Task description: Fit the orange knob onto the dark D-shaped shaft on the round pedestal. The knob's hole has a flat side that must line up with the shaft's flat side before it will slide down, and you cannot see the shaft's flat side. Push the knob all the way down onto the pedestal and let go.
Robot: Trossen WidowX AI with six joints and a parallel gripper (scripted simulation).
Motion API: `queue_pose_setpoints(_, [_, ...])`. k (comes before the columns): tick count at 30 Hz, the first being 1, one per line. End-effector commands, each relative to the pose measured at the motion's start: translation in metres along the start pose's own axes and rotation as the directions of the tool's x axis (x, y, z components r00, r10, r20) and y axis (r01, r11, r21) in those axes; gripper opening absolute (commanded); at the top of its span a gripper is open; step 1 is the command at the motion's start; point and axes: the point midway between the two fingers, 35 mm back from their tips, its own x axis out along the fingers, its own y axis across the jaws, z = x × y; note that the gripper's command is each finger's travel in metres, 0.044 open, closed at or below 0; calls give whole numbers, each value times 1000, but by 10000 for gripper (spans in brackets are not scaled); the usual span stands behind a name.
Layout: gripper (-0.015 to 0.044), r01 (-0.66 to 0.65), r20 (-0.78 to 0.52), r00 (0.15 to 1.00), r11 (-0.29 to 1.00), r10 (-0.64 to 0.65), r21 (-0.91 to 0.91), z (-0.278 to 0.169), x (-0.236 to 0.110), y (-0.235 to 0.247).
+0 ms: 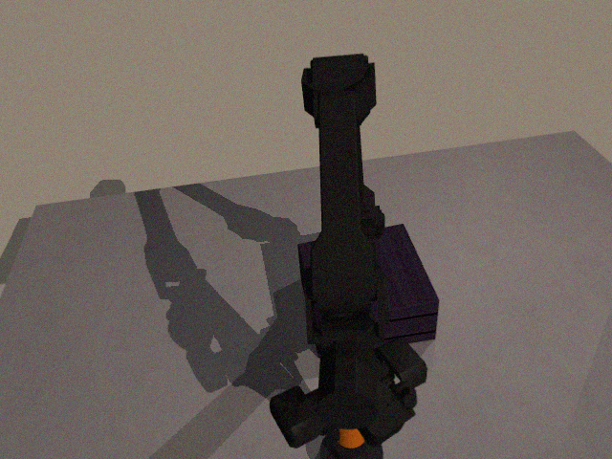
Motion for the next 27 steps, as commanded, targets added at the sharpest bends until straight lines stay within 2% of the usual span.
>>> queue_pose_setpoints(1, [0,-3,3,1000,1000,3,-5,1,0,0])
queue_pose_setpoints(10, [0,-3,4,1000,1000,3,-13,4,-5,-1])
queue_pose_setpoints(17, [0,-2,4,1000,977,2,-212,6,-4,-3])
queue_pose_setpoints(27, [0,-2,4,1000,977,3,-212,4,-2,-2])
